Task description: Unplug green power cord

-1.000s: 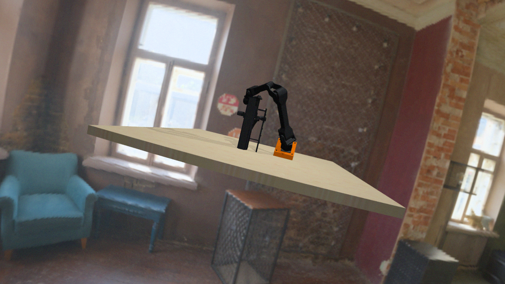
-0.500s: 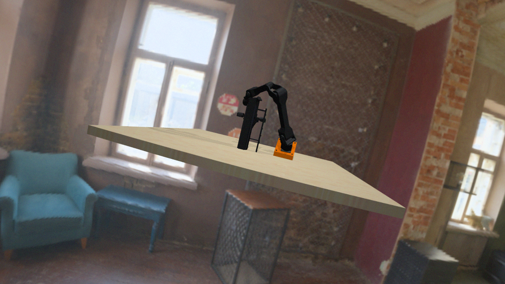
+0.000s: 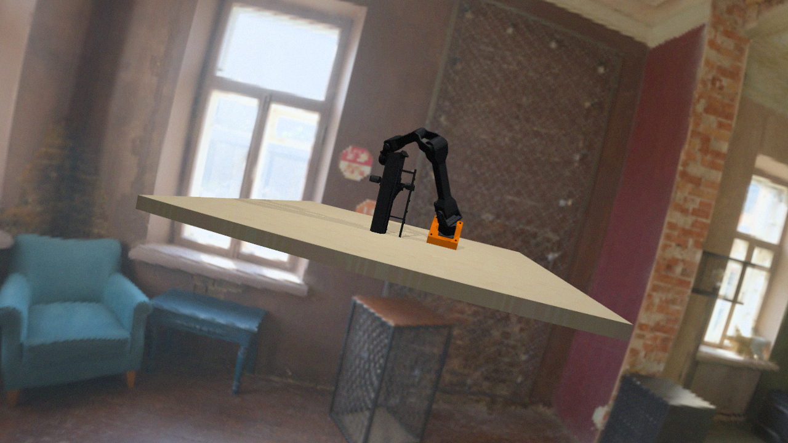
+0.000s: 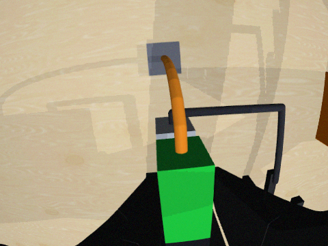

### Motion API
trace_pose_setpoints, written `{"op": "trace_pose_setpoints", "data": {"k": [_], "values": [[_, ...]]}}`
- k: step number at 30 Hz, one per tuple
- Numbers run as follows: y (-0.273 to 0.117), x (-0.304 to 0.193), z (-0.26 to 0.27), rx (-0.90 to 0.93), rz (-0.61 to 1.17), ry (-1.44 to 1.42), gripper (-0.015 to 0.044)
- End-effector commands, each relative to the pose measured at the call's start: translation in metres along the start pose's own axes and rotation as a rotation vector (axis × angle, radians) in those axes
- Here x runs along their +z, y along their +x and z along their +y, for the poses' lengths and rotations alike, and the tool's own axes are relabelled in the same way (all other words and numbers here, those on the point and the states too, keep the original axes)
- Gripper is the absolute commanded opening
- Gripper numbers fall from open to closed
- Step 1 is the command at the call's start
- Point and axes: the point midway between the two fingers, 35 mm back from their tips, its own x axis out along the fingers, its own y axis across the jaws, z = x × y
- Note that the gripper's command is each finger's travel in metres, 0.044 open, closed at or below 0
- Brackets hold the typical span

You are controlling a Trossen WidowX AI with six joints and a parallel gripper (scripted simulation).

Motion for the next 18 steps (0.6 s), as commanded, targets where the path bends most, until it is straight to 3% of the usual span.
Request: {"op": "trace_pose_setpoints", "data": {"k": [1,18], "values": [[-0.002,0.013,0.001,0.004,-0.011,0.001,0.0],[-0.004,0.04,0.001,0.006,-0.013,0.001,0.0]]}}
